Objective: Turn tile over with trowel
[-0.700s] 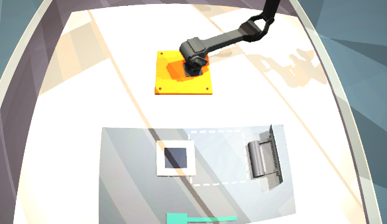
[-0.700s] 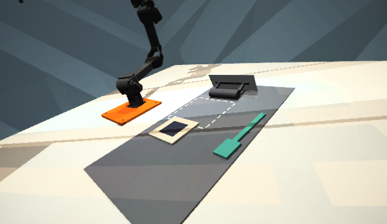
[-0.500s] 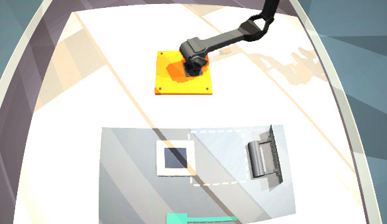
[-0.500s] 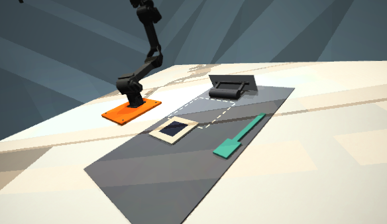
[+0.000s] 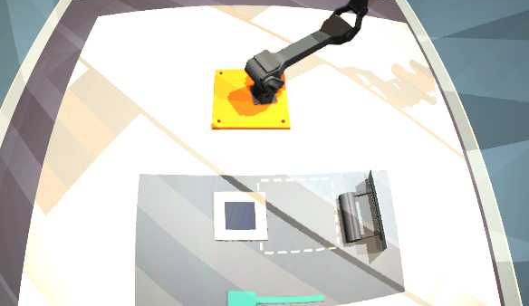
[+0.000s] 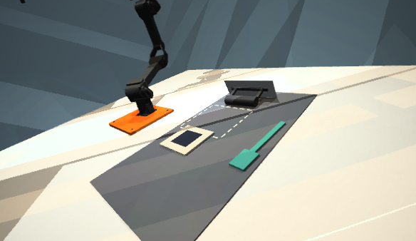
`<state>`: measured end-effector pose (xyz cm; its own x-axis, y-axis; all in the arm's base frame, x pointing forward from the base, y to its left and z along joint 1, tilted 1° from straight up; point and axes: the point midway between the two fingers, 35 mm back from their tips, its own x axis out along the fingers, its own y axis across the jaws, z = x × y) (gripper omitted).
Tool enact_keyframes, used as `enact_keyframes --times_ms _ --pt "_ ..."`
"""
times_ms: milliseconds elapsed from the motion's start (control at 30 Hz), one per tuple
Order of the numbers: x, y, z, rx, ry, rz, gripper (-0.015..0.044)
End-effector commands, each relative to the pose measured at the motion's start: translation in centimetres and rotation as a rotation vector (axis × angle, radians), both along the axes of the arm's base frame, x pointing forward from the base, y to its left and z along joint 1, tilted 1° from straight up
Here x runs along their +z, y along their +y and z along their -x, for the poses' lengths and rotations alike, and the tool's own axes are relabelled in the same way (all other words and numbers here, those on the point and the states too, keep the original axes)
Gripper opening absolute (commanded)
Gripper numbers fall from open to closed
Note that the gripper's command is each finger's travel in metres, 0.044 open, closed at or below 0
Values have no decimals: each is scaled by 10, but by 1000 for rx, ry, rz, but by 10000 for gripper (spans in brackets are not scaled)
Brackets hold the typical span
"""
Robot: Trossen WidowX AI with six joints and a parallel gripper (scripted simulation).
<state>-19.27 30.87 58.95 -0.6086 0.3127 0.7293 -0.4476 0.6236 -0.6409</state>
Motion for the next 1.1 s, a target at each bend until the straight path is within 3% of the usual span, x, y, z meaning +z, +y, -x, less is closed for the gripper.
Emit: enact_keyframes --times_ms 0,600,1067 --pt "20 -34 -3 -24 34 -124 100" --pt "82 -179 -41 -115 253 -564 100" --pt "93 -246 -75 -127 435 -705 100"
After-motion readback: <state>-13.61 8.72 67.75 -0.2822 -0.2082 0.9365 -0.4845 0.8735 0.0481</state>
